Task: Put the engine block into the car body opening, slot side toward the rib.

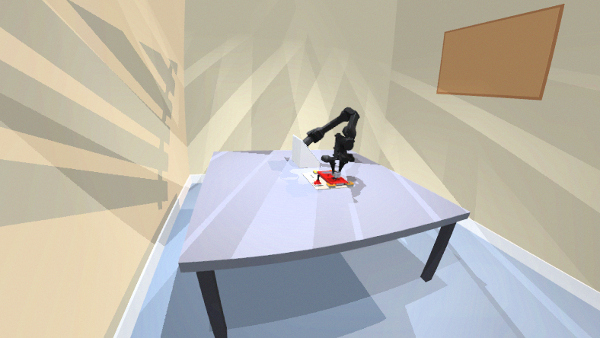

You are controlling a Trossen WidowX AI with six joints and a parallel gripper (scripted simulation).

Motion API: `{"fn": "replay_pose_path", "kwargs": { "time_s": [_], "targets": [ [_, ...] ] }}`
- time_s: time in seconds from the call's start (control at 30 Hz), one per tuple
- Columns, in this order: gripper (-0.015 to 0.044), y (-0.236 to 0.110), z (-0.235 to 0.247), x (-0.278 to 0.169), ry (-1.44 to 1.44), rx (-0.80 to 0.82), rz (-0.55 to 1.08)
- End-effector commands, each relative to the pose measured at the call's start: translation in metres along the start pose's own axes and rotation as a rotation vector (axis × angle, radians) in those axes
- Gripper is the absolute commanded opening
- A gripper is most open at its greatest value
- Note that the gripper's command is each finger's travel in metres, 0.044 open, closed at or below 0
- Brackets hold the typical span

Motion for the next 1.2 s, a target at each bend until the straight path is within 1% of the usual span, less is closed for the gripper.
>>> {"fn": "replay_pose_path", "kwargs": {
  "time_s": [0.0,1.17],
  "targets": [
    [0.0158,0.0011,-0.0003,-0.0001,0.004,0.006,0.001],
    [0.0158,0.0062,-0.0013,-0.001,0.006,0.006,0.001]
  ]
}}
Point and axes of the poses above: the point midway between the two fingers, 35 mm back from their tips, its own y axis out along the fingers, its own z axis across the jaws, x = y × z, the point moved 7 cm from there along -y, back along the fingers, and after that the axes turned 8 degrees about -y, right-handed, at the moved point
